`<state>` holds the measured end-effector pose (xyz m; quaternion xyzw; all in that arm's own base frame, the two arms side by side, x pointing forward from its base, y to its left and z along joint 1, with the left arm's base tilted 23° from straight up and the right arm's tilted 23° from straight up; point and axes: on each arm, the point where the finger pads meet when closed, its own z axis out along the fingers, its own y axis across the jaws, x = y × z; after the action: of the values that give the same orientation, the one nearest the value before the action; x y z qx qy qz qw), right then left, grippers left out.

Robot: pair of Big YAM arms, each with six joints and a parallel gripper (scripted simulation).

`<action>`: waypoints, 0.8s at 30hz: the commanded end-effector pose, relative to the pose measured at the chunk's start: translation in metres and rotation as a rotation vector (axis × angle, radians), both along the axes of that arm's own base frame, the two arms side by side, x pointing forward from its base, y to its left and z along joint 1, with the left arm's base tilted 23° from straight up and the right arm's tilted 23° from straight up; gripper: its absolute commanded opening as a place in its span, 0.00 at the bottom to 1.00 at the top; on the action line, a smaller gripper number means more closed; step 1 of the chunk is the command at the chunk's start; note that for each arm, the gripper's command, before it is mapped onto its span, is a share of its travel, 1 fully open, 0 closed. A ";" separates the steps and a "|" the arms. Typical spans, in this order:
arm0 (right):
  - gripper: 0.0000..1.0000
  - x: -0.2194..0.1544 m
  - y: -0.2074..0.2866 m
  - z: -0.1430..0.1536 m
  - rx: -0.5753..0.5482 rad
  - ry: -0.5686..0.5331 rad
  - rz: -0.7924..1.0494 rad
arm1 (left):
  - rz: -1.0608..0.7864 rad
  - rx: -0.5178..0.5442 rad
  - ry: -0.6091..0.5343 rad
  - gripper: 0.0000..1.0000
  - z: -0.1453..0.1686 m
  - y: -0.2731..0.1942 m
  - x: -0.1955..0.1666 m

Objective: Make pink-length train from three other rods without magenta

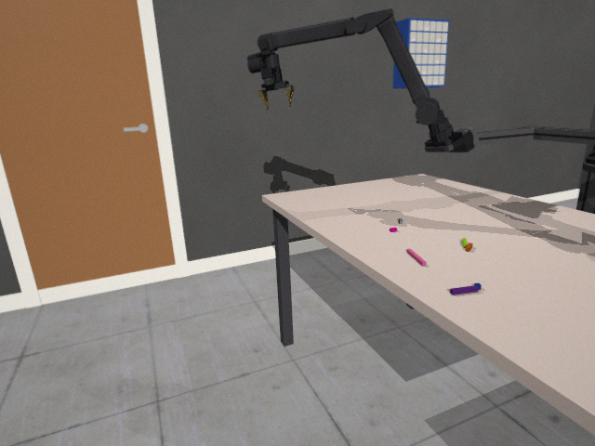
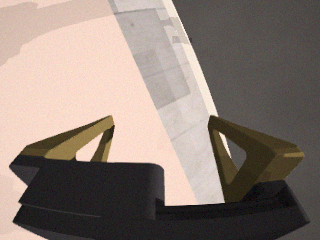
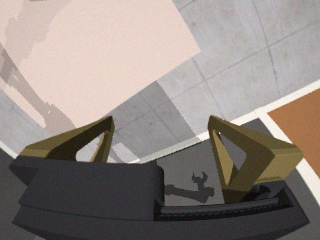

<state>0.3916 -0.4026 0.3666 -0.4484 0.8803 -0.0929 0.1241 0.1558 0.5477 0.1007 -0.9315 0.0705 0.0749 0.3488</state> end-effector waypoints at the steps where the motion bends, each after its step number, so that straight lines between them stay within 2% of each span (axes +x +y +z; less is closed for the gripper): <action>1: 1.00 -0.002 0.000 0.012 -0.021 -0.019 0.000 | 0.003 0.017 -0.005 1.00 0.008 0.004 0.000; 17: 1.00 -0.002 0.000 0.012 -0.021 -0.019 0.000 | 0.003 0.017 -0.005 1.00 0.008 0.004 0.000; 18: 1.00 0.001 -0.002 0.022 -0.039 -0.034 0.001 | 0.003 0.017 -0.005 1.00 0.008 0.004 0.000; 24: 1.00 0.022 0.022 0.003 -0.056 -0.019 0.073 | -0.010 0.025 0.001 1.00 0.012 0.006 -0.002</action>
<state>0.3956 -0.3995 0.3579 -0.4541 0.8780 -0.0930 0.1192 0.1558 0.5477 0.1007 -0.9315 0.0709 0.0751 0.3488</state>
